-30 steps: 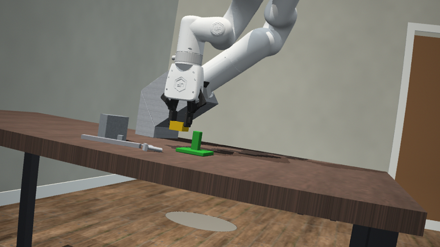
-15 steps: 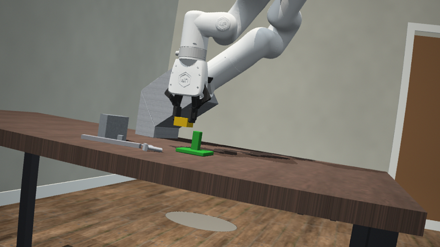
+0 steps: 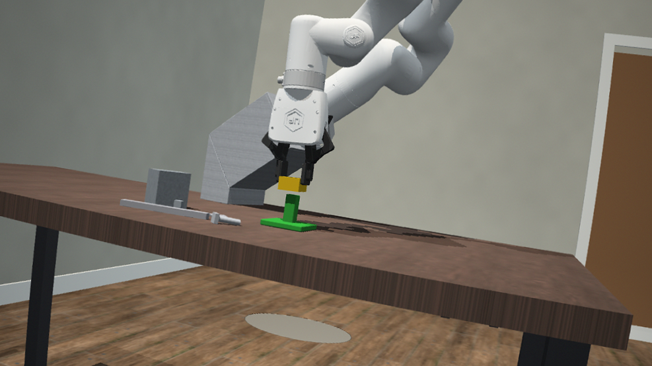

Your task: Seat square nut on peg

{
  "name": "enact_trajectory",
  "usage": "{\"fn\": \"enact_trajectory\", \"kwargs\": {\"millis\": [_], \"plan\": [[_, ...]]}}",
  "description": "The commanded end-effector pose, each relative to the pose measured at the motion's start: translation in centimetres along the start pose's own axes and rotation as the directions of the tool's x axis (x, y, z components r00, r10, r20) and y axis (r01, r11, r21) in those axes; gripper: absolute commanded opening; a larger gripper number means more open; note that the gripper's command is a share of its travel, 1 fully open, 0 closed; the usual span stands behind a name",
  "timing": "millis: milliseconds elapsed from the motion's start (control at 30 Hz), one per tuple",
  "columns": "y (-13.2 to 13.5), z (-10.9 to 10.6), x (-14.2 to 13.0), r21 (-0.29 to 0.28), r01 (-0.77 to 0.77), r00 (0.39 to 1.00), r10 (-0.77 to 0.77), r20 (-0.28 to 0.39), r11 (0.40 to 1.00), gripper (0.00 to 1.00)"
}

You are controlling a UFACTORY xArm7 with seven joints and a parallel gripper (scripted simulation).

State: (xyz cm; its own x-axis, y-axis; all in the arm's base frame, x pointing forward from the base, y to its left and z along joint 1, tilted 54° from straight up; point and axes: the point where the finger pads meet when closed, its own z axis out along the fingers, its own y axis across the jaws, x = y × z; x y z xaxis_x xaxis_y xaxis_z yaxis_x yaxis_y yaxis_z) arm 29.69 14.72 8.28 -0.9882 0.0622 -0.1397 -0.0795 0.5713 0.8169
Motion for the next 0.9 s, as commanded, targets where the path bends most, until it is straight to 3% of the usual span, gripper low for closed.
{"fn": "enact_trajectory", "kwargs": {"millis": [0,867], "plan": [[0.32,-0.24,-0.03,0.028,-0.001,1.0,0.001,0.014,1.0,0.0],[0.48,0.27,0.03,0.029,-0.002,1.0,0.001,0.013,1.0,0.0]]}}
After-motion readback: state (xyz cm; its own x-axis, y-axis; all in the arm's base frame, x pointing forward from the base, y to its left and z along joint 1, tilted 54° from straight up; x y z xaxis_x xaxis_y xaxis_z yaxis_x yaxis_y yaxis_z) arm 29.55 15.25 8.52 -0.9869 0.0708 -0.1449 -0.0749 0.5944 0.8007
